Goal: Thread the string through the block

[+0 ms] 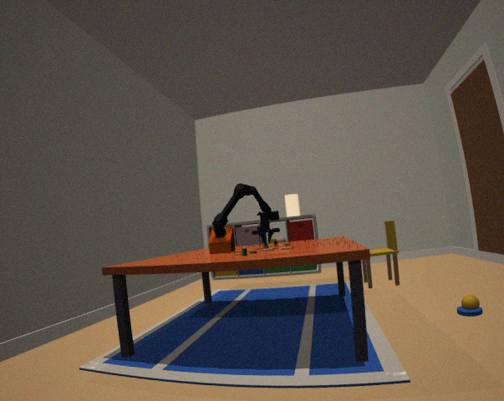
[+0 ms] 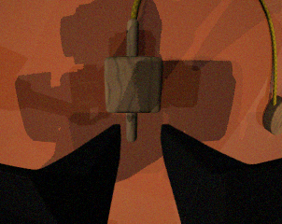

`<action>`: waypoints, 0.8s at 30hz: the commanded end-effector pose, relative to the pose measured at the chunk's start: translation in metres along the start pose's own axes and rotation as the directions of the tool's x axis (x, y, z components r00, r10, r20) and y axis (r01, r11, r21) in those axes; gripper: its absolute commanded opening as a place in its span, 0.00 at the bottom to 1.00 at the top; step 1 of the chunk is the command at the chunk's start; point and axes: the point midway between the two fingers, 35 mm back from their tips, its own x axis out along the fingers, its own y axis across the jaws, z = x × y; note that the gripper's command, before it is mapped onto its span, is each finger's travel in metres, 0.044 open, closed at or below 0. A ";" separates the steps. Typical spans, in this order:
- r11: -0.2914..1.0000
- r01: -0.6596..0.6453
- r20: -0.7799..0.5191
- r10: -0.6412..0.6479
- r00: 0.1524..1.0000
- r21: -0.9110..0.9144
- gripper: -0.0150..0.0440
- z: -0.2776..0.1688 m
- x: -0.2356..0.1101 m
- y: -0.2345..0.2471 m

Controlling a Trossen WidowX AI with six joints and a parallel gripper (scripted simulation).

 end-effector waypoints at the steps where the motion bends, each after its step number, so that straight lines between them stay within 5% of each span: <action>1: 1.000 -0.010 -0.004 0.010 1.000 -0.006 0.46 0.000 0.009 0.004; 14: 1.000 -0.010 -0.005 0.010 1.000 -0.005 0.46 0.000 0.016 0.005; 19: 1.000 -0.008 -0.001 0.008 1.000 -0.002 0.25 0.000 0.015 0.004; 24: 1.000 -0.008 -0.001 0.008 1.000 -0.002 0.25 0.000 0.015 0.004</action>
